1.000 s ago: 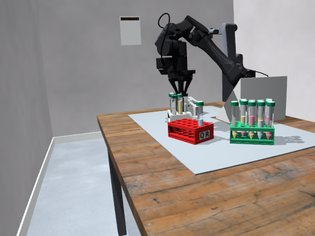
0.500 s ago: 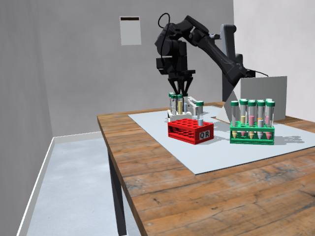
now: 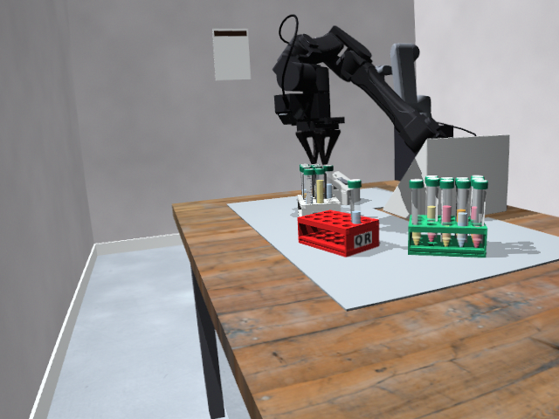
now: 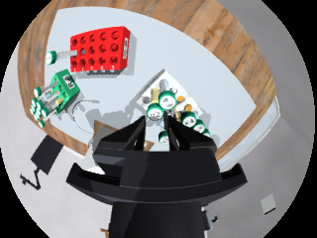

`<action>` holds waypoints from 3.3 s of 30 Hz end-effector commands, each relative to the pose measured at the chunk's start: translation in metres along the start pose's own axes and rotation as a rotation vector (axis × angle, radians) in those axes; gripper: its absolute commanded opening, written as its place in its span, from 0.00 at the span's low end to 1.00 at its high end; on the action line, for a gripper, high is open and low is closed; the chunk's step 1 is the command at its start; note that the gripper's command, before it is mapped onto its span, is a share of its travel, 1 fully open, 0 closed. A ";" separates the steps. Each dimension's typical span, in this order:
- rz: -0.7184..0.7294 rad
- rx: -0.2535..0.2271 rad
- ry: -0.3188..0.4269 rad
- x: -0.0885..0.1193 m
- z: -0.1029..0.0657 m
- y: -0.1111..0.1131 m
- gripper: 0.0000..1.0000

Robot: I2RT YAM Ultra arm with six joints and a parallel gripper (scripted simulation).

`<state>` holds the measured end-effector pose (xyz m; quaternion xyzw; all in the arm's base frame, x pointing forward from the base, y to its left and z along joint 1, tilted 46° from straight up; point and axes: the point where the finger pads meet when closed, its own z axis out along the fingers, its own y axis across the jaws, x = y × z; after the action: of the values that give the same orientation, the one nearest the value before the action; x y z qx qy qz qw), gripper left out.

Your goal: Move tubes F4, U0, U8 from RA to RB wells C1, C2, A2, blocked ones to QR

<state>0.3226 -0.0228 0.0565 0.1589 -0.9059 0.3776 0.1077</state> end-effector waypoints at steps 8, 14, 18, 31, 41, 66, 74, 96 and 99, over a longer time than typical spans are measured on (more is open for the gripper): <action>0.008 -0.007 -0.038 0.004 -0.042 0.003 0.30; -0.015 -0.001 -0.011 0.002 -0.051 0.007 0.30; -0.015 -0.001 -0.010 0.002 -0.061 0.009 0.30; -0.021 0.006 -0.013 0.000 -0.066 0.007 0.30; -0.010 0.002 -0.013 0.002 -0.064 0.002 0.30; -0.749 0.000 -0.032 -0.023 -0.057 0.146 0.30; -0.995 0.003 -0.064 -0.024 -0.066 0.140 0.30; -1.241 0.005 -0.009 -0.037 -0.060 0.196 0.30; -1.240 0.005 -0.009 -0.042 -0.062 0.212 0.30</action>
<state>0.2907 0.1462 -0.0473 0.6557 -0.6391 0.2508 0.3144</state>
